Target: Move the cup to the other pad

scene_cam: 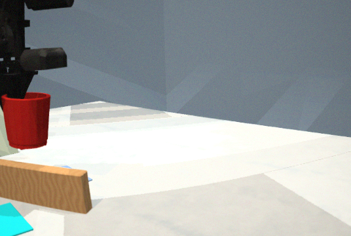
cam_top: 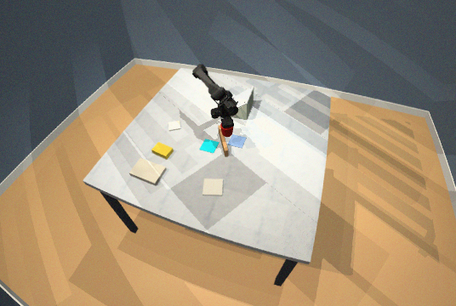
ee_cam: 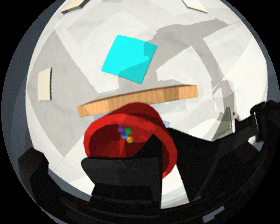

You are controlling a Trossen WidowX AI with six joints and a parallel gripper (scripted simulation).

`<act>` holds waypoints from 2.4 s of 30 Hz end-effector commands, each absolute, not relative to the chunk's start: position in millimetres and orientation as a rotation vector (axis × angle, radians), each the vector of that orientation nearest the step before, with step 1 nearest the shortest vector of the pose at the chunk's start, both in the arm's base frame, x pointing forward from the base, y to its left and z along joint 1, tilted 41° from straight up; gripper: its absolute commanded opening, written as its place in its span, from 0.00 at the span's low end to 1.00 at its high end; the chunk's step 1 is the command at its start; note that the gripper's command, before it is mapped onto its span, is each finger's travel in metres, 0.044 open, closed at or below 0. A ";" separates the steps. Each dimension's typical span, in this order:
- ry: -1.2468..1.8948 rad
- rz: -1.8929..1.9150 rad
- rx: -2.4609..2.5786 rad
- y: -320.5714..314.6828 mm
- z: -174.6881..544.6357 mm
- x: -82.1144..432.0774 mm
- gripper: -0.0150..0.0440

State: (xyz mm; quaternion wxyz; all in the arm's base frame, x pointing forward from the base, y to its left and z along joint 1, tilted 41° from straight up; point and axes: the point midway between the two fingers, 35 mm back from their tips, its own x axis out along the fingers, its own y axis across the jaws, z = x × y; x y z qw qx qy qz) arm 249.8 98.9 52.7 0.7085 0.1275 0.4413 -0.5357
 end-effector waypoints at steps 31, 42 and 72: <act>0.971 -1.182 0.283 41.4 112.6 297.7 0.25; 0.970 -1.183 0.282 30.6 121.4 305.2 0.25; 0.969 -1.183 0.282 7.9 94.5 307.9 0.25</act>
